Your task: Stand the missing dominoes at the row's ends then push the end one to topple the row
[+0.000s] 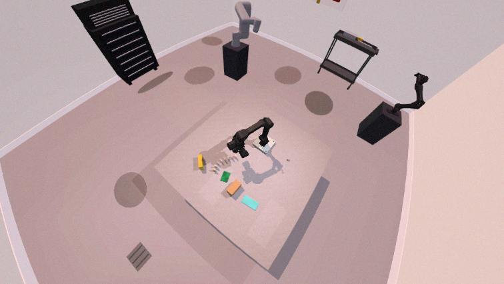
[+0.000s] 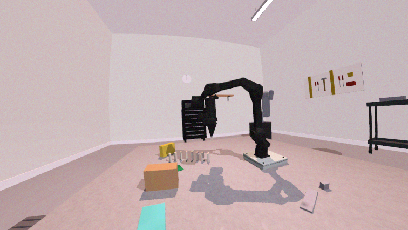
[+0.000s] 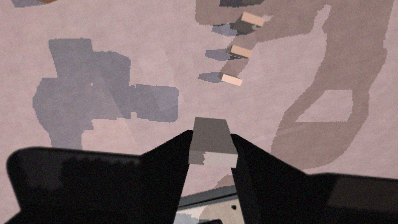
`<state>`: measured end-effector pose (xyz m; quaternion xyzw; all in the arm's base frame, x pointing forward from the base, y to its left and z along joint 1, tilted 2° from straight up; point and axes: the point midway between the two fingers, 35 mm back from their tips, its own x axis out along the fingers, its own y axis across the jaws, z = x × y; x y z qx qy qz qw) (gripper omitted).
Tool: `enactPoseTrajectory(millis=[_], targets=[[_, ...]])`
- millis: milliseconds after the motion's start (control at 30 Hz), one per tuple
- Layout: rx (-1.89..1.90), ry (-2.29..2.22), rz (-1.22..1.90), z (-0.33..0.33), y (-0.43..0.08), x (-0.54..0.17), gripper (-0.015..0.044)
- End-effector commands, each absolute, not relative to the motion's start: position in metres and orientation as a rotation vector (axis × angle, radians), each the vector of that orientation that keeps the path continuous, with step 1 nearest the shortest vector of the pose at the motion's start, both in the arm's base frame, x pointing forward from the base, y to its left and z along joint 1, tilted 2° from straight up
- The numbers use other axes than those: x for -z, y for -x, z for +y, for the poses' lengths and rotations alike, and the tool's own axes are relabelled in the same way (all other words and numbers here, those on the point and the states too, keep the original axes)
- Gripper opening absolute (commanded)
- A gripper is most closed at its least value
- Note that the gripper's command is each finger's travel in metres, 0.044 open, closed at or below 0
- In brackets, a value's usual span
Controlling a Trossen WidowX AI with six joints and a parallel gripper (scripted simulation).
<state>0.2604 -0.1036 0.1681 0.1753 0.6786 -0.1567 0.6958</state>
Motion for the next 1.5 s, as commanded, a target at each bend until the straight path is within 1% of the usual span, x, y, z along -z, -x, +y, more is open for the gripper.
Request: enactPoseTrajectory(millis=[0, 233, 667, 1133, 1467], targets=[[0.498, -0.561, 1.483, -0.12, -0.245, -0.169, 0.0107], [0.498, -0.56, 1.483, -0.121, -0.247, -0.162, 0.0107], [0.498, -0.56, 1.482, -0.122, -0.255, -0.103, 0.0107], [0.498, -0.561, 1.483, -0.117, -0.25, -0.042, 0.0107], [0.498, -0.561, 1.483, -0.116, -0.25, -0.039, 0.0107]])
